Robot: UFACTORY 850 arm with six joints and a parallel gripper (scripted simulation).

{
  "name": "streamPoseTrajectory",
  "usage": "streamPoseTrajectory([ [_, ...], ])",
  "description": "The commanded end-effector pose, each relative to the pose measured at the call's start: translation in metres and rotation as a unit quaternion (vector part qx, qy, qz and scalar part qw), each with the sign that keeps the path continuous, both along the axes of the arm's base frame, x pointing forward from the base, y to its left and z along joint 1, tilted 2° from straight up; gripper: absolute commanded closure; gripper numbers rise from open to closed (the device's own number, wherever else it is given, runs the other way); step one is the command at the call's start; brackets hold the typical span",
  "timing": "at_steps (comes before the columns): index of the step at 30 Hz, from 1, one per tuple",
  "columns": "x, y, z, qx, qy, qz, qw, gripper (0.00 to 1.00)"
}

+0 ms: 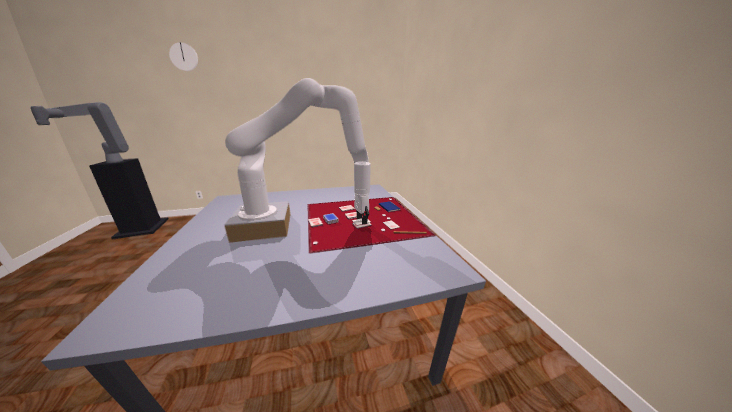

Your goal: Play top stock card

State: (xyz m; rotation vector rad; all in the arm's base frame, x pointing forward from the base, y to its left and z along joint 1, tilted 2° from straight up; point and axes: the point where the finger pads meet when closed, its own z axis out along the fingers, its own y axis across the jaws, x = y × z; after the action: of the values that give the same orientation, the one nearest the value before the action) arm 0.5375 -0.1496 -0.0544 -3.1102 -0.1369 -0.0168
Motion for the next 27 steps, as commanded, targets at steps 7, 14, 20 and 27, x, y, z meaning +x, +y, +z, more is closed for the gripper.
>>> streamPoseTrajectory([
  [7,0.0014,-0.0004,-0.0067,0.0,-0.001,0.0,1.0,0.39],
  [14,0.0014,-0.0004,-0.0072,0.0,-0.001,0.0,1.0,0.39],
  [20,0.0014,-0.0004,-0.0072,0.0,-0.001,0.0,1.0,0.39],
  [27,0.0014,-0.0004,-0.0099,0.0,-0.001,0.0,1.0,0.39],
])
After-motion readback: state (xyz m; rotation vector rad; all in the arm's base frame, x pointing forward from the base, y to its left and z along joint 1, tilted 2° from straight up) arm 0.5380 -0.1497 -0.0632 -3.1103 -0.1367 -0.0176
